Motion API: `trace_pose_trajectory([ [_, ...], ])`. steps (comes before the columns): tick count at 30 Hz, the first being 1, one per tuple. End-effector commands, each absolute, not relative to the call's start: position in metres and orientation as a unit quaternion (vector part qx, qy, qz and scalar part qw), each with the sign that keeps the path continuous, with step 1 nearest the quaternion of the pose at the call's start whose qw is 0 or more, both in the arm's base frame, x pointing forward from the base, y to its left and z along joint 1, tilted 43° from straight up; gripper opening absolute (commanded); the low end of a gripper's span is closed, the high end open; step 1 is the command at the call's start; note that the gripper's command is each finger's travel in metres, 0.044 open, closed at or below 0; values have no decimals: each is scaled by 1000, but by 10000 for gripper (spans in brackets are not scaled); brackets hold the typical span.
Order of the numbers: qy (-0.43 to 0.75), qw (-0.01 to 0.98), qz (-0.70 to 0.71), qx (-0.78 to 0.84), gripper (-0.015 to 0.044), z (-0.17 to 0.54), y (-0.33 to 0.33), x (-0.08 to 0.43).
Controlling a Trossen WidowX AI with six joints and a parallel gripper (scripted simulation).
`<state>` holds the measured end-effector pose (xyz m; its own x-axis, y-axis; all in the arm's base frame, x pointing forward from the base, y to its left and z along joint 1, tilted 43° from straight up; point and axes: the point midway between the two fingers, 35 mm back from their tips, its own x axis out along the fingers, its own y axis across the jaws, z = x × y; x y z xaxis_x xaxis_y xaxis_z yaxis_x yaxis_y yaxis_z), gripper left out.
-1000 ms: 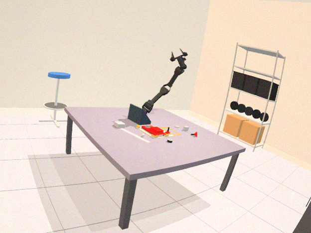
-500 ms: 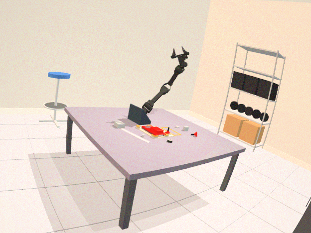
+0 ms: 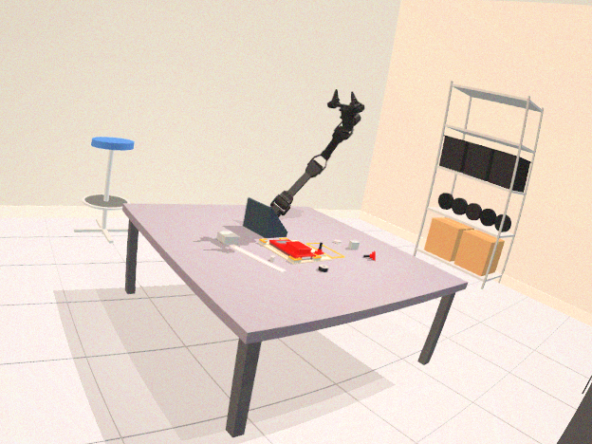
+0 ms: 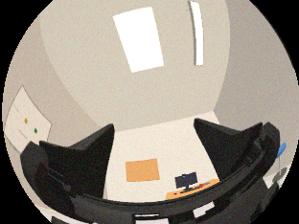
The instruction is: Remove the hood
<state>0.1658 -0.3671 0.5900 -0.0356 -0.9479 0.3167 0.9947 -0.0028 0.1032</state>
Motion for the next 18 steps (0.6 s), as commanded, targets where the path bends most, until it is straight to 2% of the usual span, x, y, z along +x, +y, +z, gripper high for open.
trace_pose_trajectory([
  [1,-84,725,-679,-79,440,553,-386,202],
  [18,242,837,-485,-76,440,355,-417,321],
])
